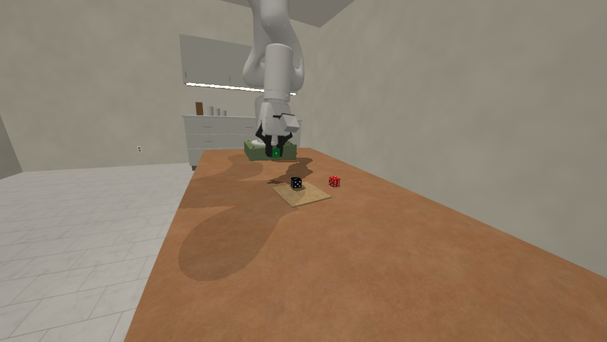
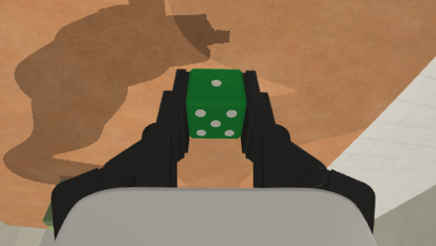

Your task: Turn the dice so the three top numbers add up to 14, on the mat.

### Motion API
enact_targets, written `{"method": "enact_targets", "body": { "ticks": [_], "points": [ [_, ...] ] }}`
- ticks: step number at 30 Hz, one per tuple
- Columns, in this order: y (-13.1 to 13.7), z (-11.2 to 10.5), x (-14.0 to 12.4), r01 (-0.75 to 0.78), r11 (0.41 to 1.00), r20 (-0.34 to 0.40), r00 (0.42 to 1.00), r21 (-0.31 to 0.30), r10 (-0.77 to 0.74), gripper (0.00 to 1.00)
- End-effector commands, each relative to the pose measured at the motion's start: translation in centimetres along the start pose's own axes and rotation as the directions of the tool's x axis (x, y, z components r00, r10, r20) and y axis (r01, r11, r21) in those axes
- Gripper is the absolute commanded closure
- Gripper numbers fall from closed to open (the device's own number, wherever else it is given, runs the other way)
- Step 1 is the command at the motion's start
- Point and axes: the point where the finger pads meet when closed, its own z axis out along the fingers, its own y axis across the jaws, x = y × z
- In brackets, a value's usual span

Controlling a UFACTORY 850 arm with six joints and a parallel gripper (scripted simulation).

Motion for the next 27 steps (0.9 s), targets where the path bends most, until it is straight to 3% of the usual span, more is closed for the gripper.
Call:
{"method": "enact_targets", "body": {
  "ticks": [1,8,10,12,14,16,27],
  "points": [
    [0.1,-0.3,0.1,0.002,0.999,0.039,0.999,0.052,-0.004,0.73],
    [0.1,-0.3,0.2,-0.001,0.999,0.039,0.999,0.052,-0.001,0.73],
    [-0.4,-0.3,2.5,-0.05,0.998,0.042,0.998,0.047,0.048,0.73],
    [-1.7,-0.4,7.0,-0.147,0.988,0.046,0.988,0.041,0.145,0.73],
    [-1.7,-0.4,7.0,-0.147,0.988,0.046,0.988,0.041,0.145,0.73],
    [-3.3,-0.5,10.5,-0.225,0.974,0.049,0.974,0.041,0.223,0.73],
    [-3.7,-0.5,11.3,-0.243,0.969,0.049,0.969,0.041,0.241,0.73]
  ]
}}
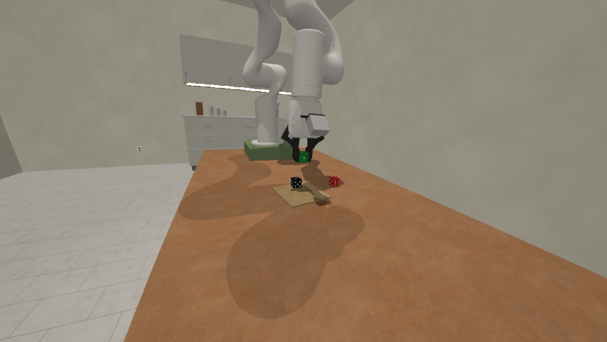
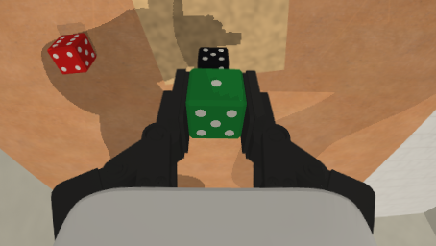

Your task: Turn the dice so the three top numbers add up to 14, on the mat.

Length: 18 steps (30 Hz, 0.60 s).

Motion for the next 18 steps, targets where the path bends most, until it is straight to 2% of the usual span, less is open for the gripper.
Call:
{"method": "enact_targets", "body": {
  "ticks": [1,11,18],
  "points": [
    [0.0,-0.1,0.2,-0.001,1.0,0.0,1.0,0.001,0.001,0.73],
    [0.0,0.3,0.2,-0.001,1.0,0.0,1.0,0.001,0.001,0.73],
    [-0.1,2.4,0.2,-0.001,1.0,0.001,1.0,0.001,0.001,0.73]
  ]
}}
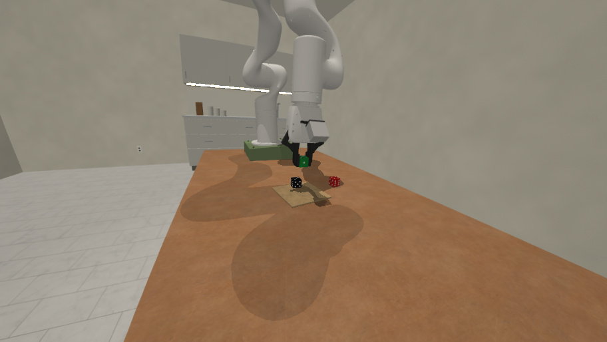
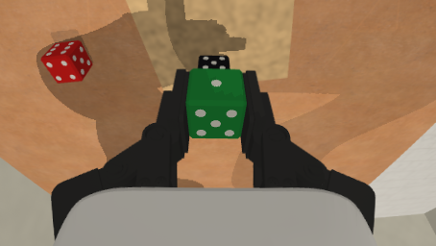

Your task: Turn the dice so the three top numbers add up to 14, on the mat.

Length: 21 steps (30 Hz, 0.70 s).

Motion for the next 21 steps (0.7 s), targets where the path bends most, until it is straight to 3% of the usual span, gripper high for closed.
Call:
{"method": "enact_targets", "body": {
  "ticks": [1,15,21],
  "points": [
    [0.0,1.5,0.1,0.0,1.0,-0.002,1.0,0.0,0.0,0.73],
    [0.0,6.9,0.2,0.0,1.0,-0.002,1.0,0.0,0.0,0.73],
    [0.0,8.1,0.2,0.0,1.0,-0.002,1.0,0.0,0.0,0.73]
  ]
}}
